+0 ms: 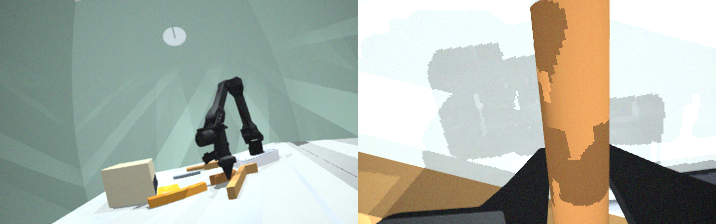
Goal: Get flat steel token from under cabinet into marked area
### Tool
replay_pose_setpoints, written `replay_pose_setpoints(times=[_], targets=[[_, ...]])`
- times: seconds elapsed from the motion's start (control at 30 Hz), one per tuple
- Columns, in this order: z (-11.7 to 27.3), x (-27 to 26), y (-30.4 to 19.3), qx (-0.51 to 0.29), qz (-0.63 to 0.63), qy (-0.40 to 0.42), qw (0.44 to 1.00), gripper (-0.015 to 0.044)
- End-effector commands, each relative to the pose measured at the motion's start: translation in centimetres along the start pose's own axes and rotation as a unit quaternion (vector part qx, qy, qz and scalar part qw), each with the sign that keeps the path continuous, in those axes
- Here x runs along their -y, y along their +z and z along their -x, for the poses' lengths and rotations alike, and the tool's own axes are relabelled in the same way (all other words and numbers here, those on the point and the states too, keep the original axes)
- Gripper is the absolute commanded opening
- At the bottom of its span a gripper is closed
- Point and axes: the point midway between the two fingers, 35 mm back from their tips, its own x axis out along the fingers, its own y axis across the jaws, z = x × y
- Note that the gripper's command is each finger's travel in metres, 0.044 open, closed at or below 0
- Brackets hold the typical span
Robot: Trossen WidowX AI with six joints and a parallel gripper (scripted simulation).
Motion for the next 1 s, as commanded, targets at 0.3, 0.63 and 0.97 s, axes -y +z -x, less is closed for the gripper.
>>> replay_pose_setpoints(times=[0.3,0.63,0.97], targets=[[-0.14,-0.01,0.01,0.0,0.0,0.001,1.0,0.027],[-0.3,0.0,-0.11,0.0,0.0,0.001,1.0,0.027],[-0.29,-0.1,-0.07,0.003,0.001,0.002,1.0,0.0152]])
